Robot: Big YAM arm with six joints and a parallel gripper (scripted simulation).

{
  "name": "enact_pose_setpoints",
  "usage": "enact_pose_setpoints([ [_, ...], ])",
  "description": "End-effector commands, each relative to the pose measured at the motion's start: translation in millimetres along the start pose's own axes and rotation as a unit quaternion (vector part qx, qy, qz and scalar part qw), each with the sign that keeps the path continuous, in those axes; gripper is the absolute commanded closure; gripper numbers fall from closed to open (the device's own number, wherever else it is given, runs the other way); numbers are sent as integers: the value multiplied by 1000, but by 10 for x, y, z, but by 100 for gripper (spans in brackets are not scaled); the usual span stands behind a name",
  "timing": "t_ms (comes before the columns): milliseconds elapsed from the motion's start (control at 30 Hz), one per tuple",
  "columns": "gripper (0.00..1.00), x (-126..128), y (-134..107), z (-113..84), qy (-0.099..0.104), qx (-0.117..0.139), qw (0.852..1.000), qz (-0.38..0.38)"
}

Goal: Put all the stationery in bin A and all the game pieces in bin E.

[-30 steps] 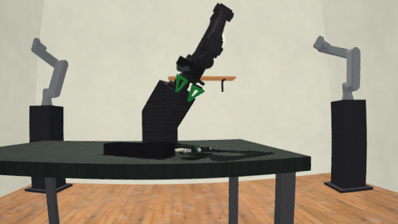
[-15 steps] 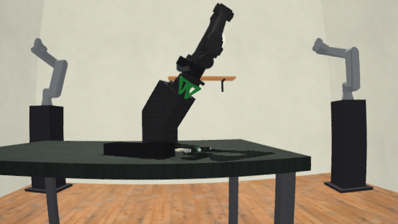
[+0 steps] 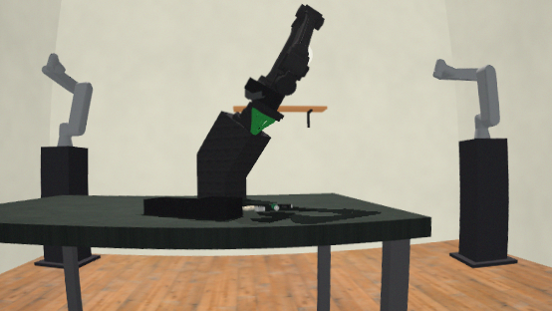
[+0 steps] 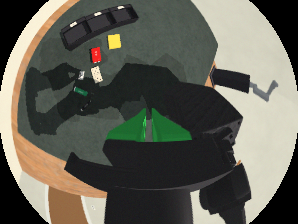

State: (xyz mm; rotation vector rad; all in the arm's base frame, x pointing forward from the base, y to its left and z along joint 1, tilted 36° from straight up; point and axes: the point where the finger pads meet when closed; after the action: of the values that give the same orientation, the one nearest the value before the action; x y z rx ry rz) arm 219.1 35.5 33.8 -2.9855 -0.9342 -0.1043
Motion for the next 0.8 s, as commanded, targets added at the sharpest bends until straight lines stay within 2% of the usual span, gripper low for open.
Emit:
enact_pose_setpoints([
  [0,92,-1,1,0,0,0,1000,0],
  [467,92,-1,1,0,0,0,1000,0],
  [533,92,77,-48,139,-1,-2,1000,3],
  [567,92,78,-50,142,-1,-2,1000,3],
  [600,92,139,66,112,17,0,1000,-16],
  [633,92,332,147,-5,39,5,999,-36],
  [767,92,487,250,-24,74,36,991,-102],
])
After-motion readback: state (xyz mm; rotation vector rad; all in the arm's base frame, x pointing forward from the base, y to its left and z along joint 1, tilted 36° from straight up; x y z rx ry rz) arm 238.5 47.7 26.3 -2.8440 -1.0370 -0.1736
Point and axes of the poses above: the point where the finger pads meet when closed, its own z axis out along the fingers, its own x axis across the jaws, y = z × x, and after that the axes turned 8 degrees about z, right-handed
